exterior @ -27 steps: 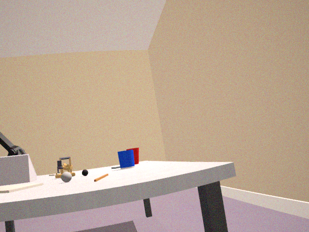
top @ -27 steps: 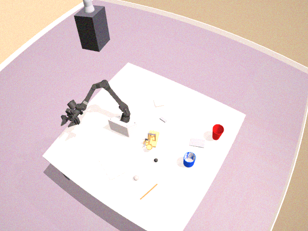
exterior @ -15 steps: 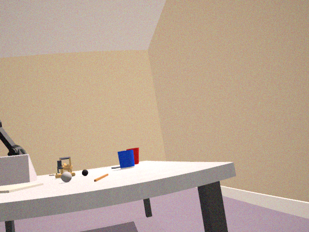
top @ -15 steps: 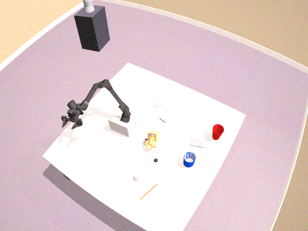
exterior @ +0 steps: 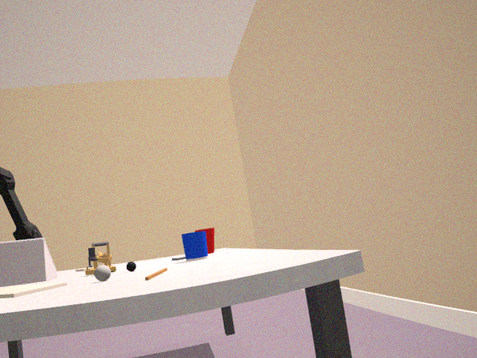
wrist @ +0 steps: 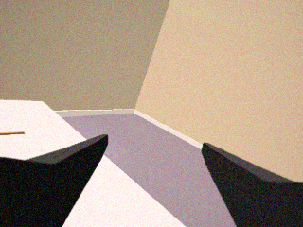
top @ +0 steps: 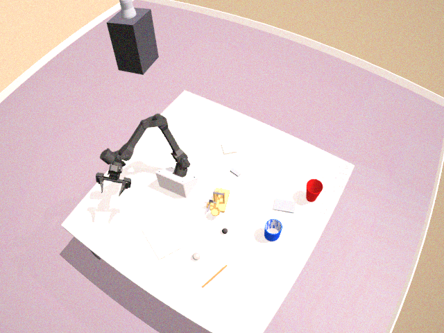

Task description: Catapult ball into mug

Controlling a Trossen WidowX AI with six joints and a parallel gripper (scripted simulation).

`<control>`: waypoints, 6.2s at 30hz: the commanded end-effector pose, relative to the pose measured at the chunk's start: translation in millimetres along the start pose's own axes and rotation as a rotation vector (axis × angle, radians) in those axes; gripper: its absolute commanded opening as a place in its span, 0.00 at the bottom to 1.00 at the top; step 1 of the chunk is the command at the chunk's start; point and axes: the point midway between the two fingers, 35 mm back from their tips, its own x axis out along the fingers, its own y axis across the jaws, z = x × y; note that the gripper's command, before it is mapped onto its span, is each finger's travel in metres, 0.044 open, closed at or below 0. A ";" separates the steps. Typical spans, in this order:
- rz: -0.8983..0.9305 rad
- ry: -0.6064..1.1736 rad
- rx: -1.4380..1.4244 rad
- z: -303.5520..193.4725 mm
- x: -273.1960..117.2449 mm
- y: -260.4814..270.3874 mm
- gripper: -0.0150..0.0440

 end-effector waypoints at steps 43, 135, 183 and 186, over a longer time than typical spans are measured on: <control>0.861 0.179 -0.911 66.1 45.6 341.2 1.00; 2.048 -0.114 -1.935 -89.9 -169.3 578.8 1.00; 1.834 0.380 -1.611 -39.4 -141.9 579.5 0.25; 1.786 0.465 -1.541 -38.6 -136.2 583.4 0.25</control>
